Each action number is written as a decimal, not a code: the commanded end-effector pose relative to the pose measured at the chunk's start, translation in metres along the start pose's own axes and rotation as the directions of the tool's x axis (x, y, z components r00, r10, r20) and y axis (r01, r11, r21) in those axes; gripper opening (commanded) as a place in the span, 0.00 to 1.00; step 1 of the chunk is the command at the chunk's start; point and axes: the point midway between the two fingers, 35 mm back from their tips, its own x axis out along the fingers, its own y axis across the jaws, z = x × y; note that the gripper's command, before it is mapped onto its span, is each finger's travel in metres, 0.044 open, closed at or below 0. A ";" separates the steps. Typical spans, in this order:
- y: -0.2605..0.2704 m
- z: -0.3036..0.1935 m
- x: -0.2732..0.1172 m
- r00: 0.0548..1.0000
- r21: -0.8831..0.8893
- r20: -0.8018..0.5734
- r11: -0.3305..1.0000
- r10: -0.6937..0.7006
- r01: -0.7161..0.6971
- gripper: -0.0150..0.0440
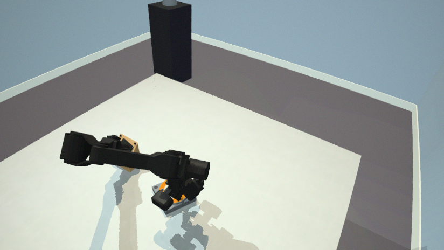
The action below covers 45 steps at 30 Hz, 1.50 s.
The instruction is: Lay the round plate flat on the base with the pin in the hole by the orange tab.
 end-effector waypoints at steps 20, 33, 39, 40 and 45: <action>0.022 0.006 0.000 1.000 -0.002 -0.003 1.000 0.007 -0.007 0.25; 0.034 0.006 0.000 1.000 -0.002 -0.003 1.000 0.007 -0.007 0.25; 0.041 0.004 -0.001 1.000 -0.002 -0.003 1.000 0.008 -0.008 0.25; 0.042 0.004 -0.001 1.000 -0.002 -0.003 1.000 0.008 -0.008 0.25; 0.047 0.002 -0.001 1.000 -0.002 -0.003 1.000 0.008 -0.008 0.25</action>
